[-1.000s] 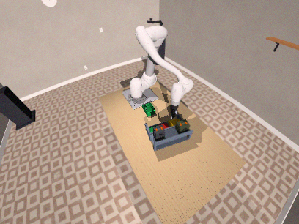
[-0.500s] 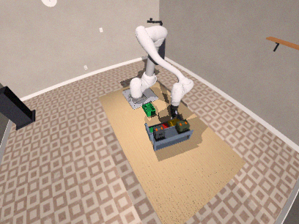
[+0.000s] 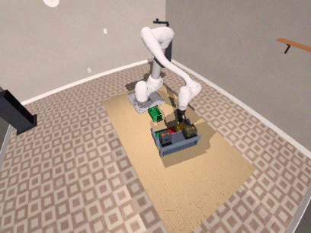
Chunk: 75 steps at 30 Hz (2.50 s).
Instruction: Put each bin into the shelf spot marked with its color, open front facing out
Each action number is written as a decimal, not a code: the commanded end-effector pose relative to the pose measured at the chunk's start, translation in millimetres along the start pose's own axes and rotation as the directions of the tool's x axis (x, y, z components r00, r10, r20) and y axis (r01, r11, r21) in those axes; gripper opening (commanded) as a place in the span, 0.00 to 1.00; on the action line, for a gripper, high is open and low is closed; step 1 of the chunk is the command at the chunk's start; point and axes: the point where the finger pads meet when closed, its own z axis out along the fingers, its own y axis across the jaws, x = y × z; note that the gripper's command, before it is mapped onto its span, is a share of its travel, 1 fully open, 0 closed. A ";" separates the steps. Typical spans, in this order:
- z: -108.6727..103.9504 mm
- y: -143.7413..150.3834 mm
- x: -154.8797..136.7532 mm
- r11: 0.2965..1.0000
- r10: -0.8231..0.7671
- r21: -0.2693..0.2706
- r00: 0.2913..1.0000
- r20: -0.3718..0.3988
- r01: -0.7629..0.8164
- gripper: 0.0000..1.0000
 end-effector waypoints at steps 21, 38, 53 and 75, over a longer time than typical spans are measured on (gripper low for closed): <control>-1.2 0.3 -0.4 1.000 0.004 -0.008 1.000 0.003 -0.004 0.10; -15.7 14.7 -0.5 1.000 0.004 -0.008 1.000 0.003 -0.004 0.10; -21.0 19.9 -0.5 1.000 0.004 -0.008 1.000 0.003 -0.004 0.10; -68.5 20.0 -0.4 1.000 0.004 -0.008 1.000 0.003 -0.004 0.10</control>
